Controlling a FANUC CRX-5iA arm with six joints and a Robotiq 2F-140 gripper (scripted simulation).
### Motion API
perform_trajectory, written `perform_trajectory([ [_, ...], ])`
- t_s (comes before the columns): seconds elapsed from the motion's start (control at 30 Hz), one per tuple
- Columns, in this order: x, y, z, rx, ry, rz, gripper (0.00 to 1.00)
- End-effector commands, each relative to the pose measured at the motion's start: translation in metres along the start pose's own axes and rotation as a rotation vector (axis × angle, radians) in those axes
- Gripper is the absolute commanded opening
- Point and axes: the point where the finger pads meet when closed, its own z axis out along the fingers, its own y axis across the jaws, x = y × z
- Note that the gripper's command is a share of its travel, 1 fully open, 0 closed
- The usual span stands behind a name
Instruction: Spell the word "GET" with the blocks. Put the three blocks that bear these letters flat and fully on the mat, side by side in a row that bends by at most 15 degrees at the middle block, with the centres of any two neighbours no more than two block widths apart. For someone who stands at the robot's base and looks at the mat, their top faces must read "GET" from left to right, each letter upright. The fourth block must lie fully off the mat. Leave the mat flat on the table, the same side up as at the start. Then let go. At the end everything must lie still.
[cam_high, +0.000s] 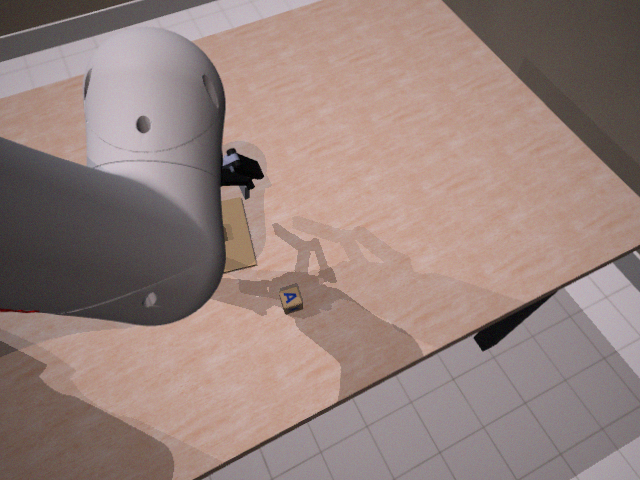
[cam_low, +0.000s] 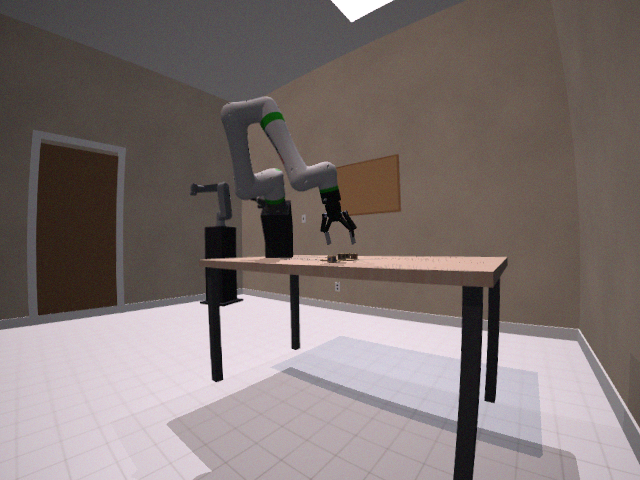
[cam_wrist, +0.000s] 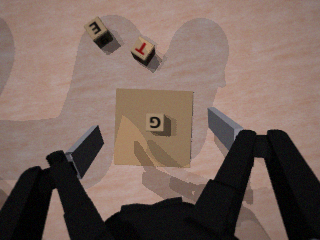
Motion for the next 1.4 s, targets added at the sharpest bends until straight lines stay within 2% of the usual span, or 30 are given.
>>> perform_trajectory([
  [0.0,0.000,0.000,0.000,0.000,0.000,0.000,1.00],
  [0.7,-0.002,0.001,-0.001,0.000,0.000,0.000,1.00],
  [0.73,-0.013,0.007,-0.005,0.003,-0.002,0.002,1.00],
  [0.8,-0.053,0.027,-0.024,0.010,-0.006,0.008,1.00],
  [0.87,-0.053,0.027,-0.024,0.010,-0.006,0.008,1.00],
  [0.9,-0.076,0.038,-0.036,0.011,-0.006,0.009,1.00],
  [1.2,-0.154,0.068,-0.090,0.003,0.001,0.001,1.00],
  [1.37,-0.160,0.070,-0.095,0.002,0.002,0.000,1.00],
])
